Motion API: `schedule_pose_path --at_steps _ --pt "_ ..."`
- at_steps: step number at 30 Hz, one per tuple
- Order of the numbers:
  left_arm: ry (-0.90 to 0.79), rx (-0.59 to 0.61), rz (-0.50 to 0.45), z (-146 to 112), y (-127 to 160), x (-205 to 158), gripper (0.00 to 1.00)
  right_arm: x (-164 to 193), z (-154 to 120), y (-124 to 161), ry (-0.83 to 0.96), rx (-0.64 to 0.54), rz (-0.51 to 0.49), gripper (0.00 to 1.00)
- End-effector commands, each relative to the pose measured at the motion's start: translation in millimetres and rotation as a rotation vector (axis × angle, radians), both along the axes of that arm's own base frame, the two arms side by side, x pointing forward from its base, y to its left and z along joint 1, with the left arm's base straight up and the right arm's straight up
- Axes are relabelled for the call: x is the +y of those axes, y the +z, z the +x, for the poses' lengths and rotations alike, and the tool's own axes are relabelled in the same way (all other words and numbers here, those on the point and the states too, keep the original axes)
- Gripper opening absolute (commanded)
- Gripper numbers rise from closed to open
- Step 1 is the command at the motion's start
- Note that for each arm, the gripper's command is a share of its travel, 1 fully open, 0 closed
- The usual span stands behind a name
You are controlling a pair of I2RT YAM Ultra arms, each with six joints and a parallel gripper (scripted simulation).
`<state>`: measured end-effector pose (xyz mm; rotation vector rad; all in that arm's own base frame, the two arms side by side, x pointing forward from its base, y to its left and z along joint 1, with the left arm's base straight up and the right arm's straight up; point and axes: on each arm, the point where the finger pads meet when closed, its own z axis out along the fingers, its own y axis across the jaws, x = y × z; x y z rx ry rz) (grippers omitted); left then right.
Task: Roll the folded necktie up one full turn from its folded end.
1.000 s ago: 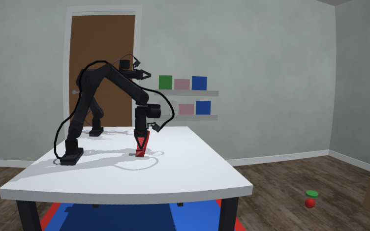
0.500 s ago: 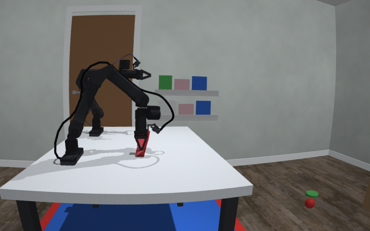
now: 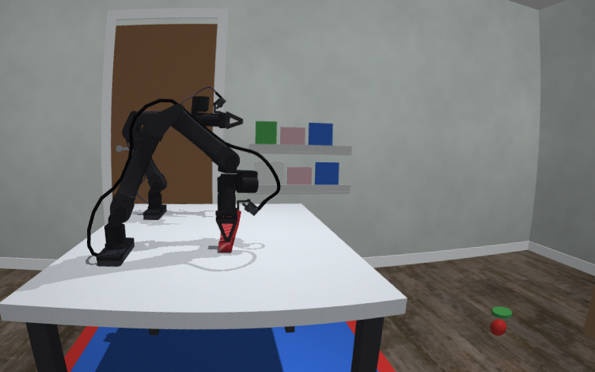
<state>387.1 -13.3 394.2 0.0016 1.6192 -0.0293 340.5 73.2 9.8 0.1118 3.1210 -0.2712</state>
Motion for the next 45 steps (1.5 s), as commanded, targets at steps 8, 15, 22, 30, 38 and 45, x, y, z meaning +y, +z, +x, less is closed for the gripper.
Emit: schedule_pose_path --at_steps 8,15,22,30,38,45 --pt "0.002 -0.045 -0.014 -4 21 3 1.0 2 4 0 -0.003 -0.024 0.003 0.04" --pt "0.002 -0.045 -0.014 -4 21 3 1.0 2 4 0 -0.003 -0.024 0.003 0.04" --pt "0.002 -0.045 -0.014 -4 21 3 1.0 2 4 0 -0.003 -0.024 0.003 0.04" --pt "0.002 -0.045 -0.014 -4 21 3 1.0 2 4 6 -0.003 -0.026 0.029 0.13" --pt "0.002 -0.045 -0.014 -4 21 3 1.0 2 4 22 -0.001 -0.031 0.099 0.36" --pt "0.002 -0.045 -0.014 -4 21 3 1.0 2 4 32 0.0 -0.035 0.142 0.5"
